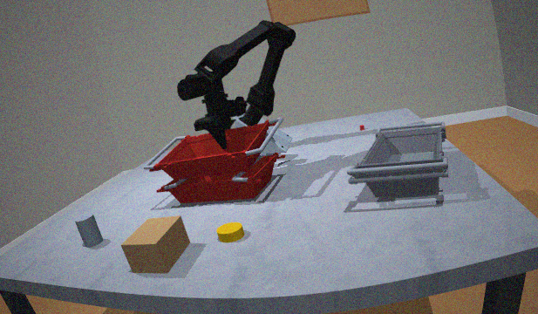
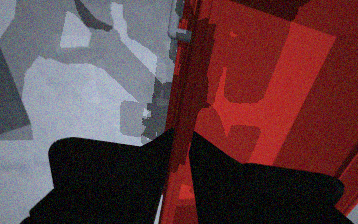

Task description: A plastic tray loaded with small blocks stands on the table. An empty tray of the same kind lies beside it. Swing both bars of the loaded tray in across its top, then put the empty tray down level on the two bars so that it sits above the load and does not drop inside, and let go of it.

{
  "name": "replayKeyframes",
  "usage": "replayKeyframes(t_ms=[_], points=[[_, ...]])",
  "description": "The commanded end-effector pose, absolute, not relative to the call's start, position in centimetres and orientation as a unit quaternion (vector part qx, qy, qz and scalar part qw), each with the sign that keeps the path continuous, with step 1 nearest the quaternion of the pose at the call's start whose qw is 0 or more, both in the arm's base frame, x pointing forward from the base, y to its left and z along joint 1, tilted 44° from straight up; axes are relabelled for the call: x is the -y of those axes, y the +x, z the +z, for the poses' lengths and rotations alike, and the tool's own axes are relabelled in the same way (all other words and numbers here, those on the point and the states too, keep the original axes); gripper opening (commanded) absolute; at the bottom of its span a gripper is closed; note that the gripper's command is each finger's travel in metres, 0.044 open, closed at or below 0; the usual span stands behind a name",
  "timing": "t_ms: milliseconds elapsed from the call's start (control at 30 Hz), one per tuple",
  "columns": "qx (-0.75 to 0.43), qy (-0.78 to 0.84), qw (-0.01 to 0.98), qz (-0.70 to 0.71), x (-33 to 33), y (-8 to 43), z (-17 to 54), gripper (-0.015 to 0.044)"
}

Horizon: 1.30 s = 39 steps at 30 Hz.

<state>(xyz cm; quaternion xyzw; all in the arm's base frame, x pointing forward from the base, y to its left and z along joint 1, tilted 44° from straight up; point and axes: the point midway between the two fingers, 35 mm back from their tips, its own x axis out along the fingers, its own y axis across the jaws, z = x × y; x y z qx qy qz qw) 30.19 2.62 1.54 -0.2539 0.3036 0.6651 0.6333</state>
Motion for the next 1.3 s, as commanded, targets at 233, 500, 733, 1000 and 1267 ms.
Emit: replayKeyframes(t_ms=[233, 500, 733, 1000, 1267], points=[[-0.307, -0.25, 0.629, 0.669, -3.6, 29.5, 0.8, 0.0], [-0.307, -0.25, 0.629, 0.669, -3.6, 29.5, 0.7, 0.0], [-0.307, -0.25, 0.629, 0.669, -3.7, 29.5, 0.7, 0.0], [-0.307, -0.25, 0.629, 0.669, -4.2, 29.3, 0.1, 0.0], [-0.307, -0.25, 0.629, 0.669, -4.2, 29.3, 0.1, 0.0]])
